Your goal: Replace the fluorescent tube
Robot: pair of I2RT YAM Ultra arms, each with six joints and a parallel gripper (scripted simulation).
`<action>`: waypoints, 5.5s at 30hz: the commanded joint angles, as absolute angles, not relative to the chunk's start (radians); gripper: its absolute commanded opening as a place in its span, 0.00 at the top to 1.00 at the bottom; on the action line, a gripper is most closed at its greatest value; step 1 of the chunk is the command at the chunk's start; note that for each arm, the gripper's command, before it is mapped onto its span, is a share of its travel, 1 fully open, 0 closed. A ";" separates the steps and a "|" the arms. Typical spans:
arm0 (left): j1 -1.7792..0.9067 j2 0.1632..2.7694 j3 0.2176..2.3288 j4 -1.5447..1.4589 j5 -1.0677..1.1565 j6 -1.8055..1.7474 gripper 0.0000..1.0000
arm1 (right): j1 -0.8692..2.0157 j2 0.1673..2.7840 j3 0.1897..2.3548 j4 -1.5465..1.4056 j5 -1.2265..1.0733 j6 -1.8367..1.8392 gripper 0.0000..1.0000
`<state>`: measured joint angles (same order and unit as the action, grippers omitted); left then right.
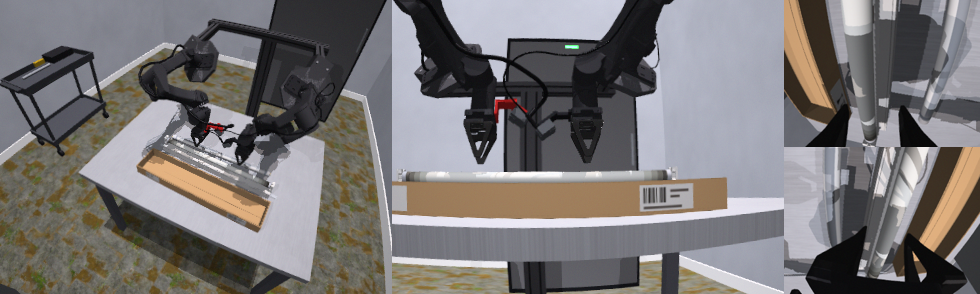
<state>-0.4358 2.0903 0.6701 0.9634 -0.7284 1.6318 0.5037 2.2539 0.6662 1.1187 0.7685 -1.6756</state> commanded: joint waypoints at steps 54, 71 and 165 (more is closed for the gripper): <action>-0.222 1.515 0.870 0.433 -0.303 0.689 0.51 | 0.251 1.599 0.854 0.512 0.330 -0.711 0.51; -0.056 1.117 1.028 0.038 -0.028 0.061 0.51 | 0.072 1.135 0.993 0.061 0.059 -0.065 0.51; -0.395 2.013 1.173 -0.061 -0.609 1.339 0.51 | 0.226 1.898 1.140 -0.281 0.529 1.694 0.51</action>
<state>-0.3725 2.0045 1.1419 -0.0910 -0.6384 1.3155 0.2272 1.8671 1.1263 -0.3466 0.5369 1.7153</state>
